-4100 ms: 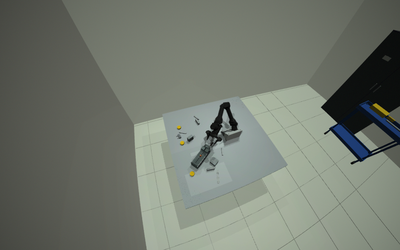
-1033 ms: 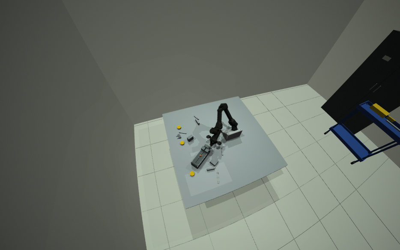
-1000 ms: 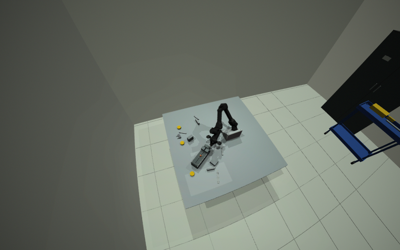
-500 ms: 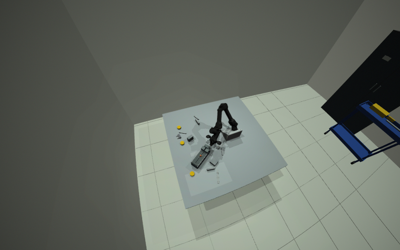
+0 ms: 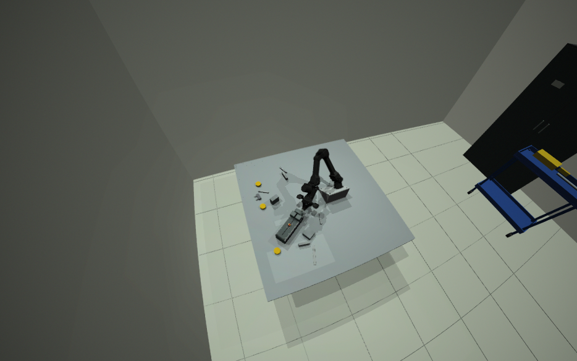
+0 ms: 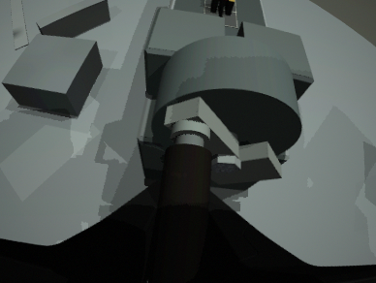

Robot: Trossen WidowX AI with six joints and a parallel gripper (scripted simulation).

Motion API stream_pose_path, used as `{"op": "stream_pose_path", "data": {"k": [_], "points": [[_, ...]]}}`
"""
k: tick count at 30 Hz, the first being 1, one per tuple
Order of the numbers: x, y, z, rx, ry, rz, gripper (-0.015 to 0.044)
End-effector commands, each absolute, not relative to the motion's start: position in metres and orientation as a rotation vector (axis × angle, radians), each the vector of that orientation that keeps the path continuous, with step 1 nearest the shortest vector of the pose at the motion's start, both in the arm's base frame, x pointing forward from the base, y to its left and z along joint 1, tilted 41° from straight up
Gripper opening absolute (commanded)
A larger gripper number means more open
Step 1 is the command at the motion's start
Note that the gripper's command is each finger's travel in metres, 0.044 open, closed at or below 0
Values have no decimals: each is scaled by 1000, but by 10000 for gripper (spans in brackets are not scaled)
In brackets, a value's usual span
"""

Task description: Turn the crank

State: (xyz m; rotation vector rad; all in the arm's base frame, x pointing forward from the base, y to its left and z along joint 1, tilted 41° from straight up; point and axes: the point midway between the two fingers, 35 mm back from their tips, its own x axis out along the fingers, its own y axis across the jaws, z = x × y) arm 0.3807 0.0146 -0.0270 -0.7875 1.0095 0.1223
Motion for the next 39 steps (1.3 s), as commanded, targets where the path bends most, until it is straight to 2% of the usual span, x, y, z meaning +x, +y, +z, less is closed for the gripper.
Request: {"op": "stream_pose_path", "data": {"k": [1, 39], "points": [[384, 13, -18, -791, 994, 112, 0], [387, 10, -15, -792, 994, 112, 0]]}}
